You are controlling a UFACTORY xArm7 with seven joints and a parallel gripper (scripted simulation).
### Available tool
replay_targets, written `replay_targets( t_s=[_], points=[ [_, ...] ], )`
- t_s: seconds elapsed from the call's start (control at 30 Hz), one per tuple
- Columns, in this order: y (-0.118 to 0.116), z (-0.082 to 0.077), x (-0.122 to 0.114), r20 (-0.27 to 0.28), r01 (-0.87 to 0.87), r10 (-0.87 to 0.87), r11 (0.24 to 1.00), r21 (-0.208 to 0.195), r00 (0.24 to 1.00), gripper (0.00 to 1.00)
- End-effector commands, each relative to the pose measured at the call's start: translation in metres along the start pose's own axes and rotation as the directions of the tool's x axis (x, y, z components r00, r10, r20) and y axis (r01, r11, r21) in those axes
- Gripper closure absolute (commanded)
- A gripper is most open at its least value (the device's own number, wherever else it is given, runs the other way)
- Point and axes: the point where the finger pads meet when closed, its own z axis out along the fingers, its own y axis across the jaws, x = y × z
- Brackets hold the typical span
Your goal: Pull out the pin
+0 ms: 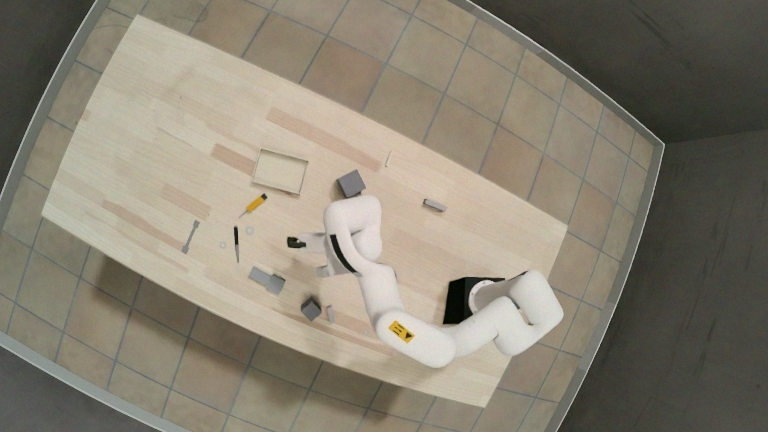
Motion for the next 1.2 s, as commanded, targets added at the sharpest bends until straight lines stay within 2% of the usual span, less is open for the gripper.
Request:
replay_targets(
  t_s=[0.0, 0.03, 0.17, 0.3, 0.53, 0.6, 0.87, 1.17],
  points=[
    [-0.039, -0.019, -0.031, -0.024, 0.162, -0.16, 0.974, 0.16, 0.987, 0.34],
    [-0.039, -0.019, -0.031, -0.024, 0.162, -0.16, 0.974, 0.16, 0.987, 0.34],
    [-0.07, -0.035, -0.053, -0.054, 0.241, -0.235, 0.934, 0.263, 0.971, 0.34],
    [-0.096, -0.052, -0.07, -0.093, 0.299, -0.285, 0.889, 0.348, 0.954, 0.34],
    [-0.129, -0.078, -0.089, -0.159, 0.365, -0.329, 0.817, 0.448, 0.931, 0.34],
    [-0.129, -0.078, -0.089, -0.159, 0.365, -0.329, 0.817, 0.448, 0.931, 0.34],
    [-0.148, -0.096, -0.1, -0.206, 0.399, -0.342, 0.767, 0.502, 0.917, 0.34],
    [-0.153, -0.101, -0.102, -0.219, 0.408, -0.344, 0.754, 0.515, 0.913, 0.34]
  ],
)
